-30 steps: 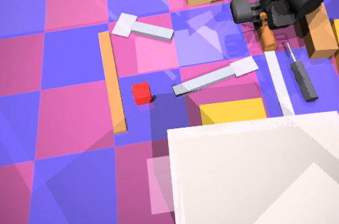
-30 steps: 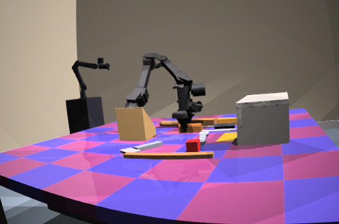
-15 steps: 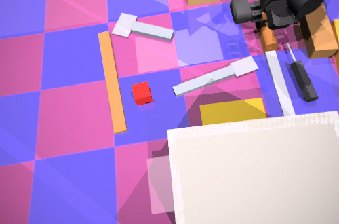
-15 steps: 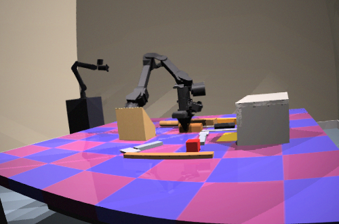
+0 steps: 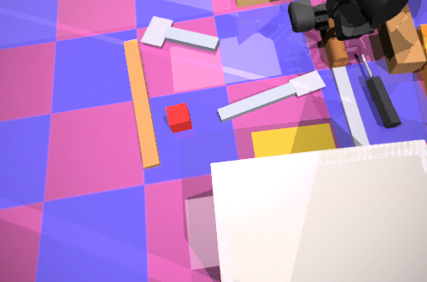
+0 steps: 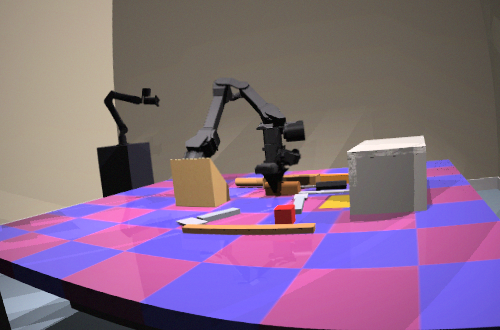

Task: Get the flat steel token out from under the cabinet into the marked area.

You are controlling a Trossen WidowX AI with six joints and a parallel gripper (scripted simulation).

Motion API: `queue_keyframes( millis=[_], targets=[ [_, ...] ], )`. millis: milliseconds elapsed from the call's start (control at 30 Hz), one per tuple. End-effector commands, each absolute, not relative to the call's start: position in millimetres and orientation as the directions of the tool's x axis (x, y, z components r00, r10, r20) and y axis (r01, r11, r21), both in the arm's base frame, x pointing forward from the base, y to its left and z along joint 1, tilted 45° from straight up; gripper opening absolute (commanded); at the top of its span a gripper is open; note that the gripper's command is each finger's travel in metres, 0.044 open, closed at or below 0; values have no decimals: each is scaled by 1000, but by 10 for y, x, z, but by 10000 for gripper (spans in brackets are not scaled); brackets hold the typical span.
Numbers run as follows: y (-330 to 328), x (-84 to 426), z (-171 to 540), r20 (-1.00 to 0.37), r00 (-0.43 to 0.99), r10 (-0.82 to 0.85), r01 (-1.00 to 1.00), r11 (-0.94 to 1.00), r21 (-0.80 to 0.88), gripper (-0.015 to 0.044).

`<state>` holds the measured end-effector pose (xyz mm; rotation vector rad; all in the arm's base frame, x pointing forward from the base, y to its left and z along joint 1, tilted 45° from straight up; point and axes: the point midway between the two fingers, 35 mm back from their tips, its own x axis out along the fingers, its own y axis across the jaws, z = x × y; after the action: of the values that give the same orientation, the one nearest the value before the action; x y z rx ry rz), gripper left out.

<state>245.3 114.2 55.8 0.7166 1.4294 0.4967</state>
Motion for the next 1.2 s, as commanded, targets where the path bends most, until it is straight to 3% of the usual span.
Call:
queue_keyframes(
  millis=[0,1167],
  targets=[
    [1132,2519,565,-707,101,700,104,700,707,0],
    [1062,2937,555,-708,102,699,103,701,706,0]
  ],
)
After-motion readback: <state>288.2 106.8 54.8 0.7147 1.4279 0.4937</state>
